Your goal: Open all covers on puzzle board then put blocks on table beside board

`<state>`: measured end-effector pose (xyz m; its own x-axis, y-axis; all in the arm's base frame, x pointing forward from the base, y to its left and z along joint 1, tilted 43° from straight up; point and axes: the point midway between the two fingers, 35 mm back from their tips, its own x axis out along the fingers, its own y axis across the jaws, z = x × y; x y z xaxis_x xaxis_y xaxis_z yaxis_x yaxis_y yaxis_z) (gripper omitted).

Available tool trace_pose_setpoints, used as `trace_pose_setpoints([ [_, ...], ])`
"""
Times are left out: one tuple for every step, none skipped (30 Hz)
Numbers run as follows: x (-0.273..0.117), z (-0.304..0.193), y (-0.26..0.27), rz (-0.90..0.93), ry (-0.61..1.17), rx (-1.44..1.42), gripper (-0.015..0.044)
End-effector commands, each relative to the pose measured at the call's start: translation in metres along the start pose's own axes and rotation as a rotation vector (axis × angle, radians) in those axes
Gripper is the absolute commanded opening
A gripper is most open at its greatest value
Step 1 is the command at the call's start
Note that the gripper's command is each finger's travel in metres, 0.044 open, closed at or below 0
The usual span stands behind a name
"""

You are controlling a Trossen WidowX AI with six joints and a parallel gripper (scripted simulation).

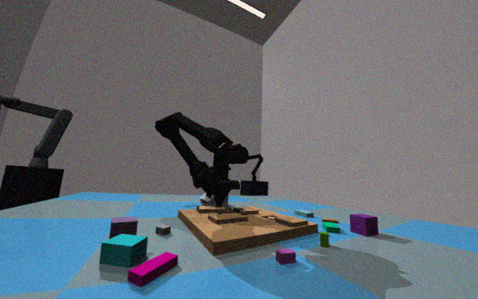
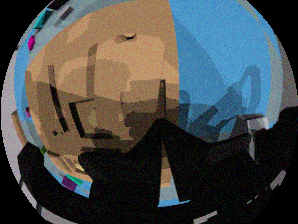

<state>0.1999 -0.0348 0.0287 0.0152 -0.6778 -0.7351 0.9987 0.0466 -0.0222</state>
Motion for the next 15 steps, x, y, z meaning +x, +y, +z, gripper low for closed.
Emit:
trace_pose_setpoints([
  [0.001,0.000,0.003,0.000,-0.006,-0.004,0.0000],
  [0.001,0.000,0.004,0.000,-0.006,-0.004,0.0000],
  [0.001,0.000,0.005,0.000,-0.006,-0.004,0.0000],
  [0.001,-0.001,0.006,0.000,-0.006,-0.004,0.0000],
  [0.001,-0.001,0.008,0.000,-0.006,-0.003,0.0000],
  [0.001,-0.001,0.009,0.000,-0.006,-0.003,0.0000],
  [0.001,-0.001,0.010,0.000,-0.005,-0.003,0.0000],
  [0.001,-0.001,0.012,0.000,-0.005,-0.003,0.0000],
  [0.001,-0.001,0.013,0.000,-0.005,-0.003,0.0000],
  [0.001,-0.001,0.014,0.000,-0.005,-0.003,0.0000],
  [0.001,-0.001,0.016,0.000,-0.005,-0.003,0.0000],
  [0.001,-0.001,0.017,0.000,-0.005,-0.003,0.0000],
  [0.001,-0.001,0.018,0.000,-0.006,-0.003,0.0000],
  [0.001,-0.001,0.020,0.000,-0.006,-0.003,0.0000],
  [0.001,-0.001,0.021,0.000,-0.006,-0.003,0.0000],
])
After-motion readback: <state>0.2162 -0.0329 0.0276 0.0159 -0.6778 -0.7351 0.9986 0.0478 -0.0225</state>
